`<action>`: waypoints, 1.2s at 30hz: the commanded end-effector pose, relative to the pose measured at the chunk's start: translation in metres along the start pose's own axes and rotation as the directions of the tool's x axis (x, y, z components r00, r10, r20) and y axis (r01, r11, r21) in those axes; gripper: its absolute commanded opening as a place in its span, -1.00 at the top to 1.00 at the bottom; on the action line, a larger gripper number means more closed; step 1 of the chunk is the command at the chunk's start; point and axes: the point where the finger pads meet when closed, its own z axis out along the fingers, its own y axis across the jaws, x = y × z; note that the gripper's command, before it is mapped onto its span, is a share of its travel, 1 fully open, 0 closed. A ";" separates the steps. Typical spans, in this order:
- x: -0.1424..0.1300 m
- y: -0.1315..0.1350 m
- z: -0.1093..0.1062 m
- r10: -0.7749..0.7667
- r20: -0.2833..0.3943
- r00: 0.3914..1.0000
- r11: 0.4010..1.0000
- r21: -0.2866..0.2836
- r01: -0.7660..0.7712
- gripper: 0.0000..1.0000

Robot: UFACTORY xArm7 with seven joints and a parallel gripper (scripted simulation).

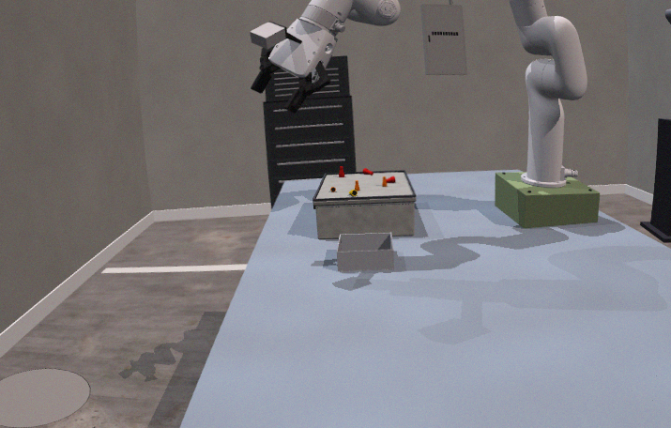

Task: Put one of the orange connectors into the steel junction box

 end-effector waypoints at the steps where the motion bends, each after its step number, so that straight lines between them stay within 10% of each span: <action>1: -0.009 0.004 0.002 -0.065 0.010 0.998 0.998 0.008 0.065 -1.00; 18: -0.055 0.013 0.015 -0.348 0.056 0.936 0.936 0.069 0.344 -1.00; 36: -0.114 0.019 0.028 -0.676 0.043 0.736 0.730 0.181 0.660 -1.00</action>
